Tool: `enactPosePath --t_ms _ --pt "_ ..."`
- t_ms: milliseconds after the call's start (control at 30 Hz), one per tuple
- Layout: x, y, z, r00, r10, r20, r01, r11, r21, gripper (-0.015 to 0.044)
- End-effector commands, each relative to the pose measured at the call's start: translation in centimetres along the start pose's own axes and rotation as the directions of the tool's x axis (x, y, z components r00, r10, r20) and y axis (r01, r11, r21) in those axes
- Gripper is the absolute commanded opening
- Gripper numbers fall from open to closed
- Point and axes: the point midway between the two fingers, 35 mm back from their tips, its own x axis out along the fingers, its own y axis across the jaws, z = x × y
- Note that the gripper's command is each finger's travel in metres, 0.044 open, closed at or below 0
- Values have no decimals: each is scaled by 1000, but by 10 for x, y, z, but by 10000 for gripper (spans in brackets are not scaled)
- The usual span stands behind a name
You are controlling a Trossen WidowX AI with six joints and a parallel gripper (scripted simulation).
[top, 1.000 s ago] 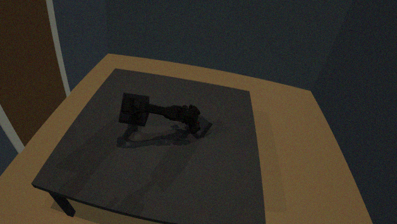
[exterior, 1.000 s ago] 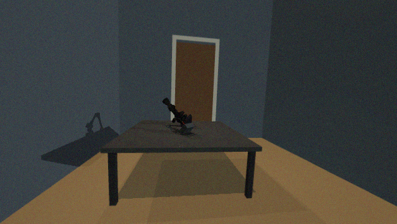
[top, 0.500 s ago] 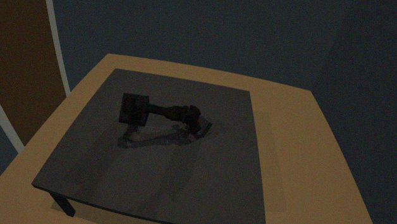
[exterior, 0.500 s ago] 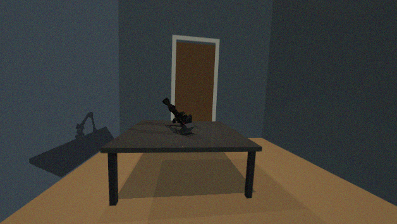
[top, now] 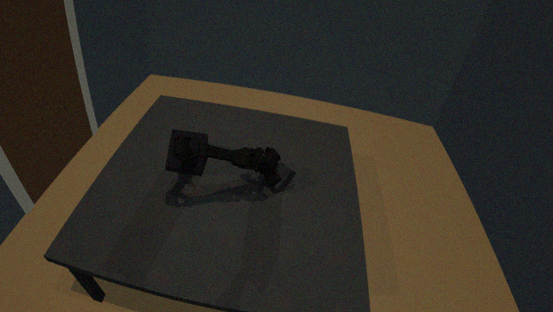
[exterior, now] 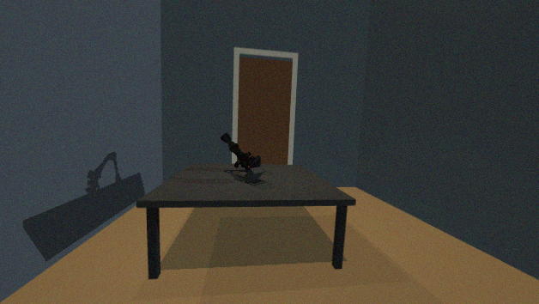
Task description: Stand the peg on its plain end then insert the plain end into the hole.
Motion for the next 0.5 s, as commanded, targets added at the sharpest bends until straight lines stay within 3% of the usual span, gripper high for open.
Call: enactPosePath --t_ms 0,467 --pt "4 1 -1 1000 6 -2 -6 1000 0 0" --pt "4 0 0 1000 -1 2 1 1000 1 0"
